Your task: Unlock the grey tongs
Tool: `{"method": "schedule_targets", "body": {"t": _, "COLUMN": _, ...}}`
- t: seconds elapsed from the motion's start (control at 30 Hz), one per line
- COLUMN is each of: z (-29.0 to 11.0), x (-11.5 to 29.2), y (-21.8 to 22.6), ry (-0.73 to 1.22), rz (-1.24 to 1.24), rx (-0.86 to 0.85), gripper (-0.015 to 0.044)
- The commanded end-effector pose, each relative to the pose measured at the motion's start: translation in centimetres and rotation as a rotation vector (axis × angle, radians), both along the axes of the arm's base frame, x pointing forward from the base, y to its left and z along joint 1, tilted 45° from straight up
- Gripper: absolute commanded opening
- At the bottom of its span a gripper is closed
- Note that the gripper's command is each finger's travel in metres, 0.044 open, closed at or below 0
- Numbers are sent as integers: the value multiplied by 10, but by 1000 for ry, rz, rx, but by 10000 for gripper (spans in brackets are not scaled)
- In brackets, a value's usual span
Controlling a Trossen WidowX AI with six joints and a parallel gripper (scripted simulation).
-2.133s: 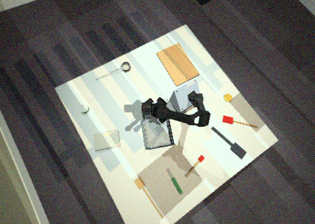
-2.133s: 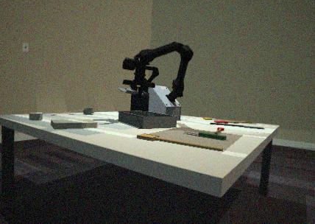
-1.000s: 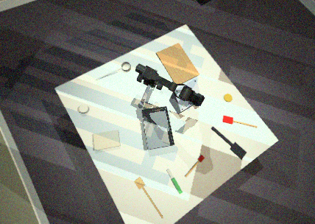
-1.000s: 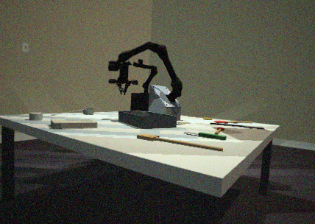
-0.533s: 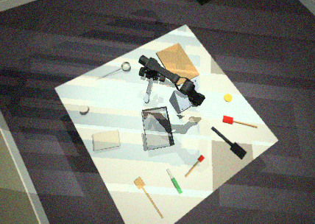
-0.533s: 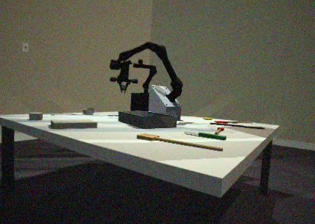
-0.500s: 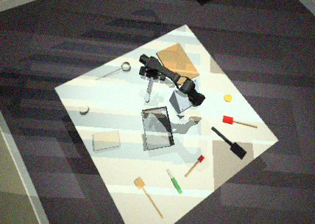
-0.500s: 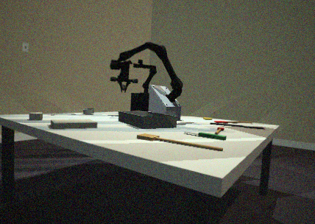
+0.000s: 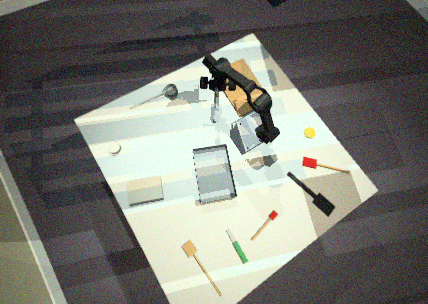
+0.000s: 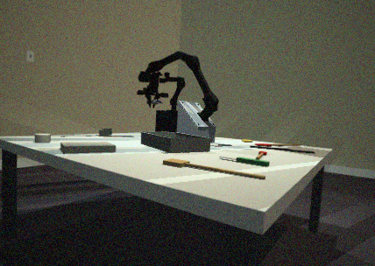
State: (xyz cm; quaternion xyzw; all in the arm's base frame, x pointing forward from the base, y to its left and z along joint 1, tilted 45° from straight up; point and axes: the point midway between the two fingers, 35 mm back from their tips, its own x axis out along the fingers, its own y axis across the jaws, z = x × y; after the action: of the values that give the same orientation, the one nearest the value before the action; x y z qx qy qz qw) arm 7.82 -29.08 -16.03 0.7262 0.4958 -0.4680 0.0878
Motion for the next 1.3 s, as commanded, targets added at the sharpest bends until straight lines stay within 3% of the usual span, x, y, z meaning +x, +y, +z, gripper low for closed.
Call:
{"method": "schedule_targets", "body": {"t": 0.0, "z": -4, "x": -25, "y": -8, "ry": -32, "rz": 45, "rx": -14, "gripper": -150}}
{"method": "schedule_targets", "body": {"t": 0.5, "z": -22, "x": -129, "y": -9, "ry": -160, "rz": 216, "rx": -16, "gripper": -150}}
{"method": "schedule_targets", "body": {"t": 1.0, "z": -36, "x": -227, "y": 20, "ry": -308, "rz": 375, "rx": 15, "gripper": -150}}
{"method": "schedule_targets", "body": {"t": 1.27, "z": -37, "x": -236, "y": 24, "ry": -324, "rz": 389, "rx": 19, "gripper": -150}}
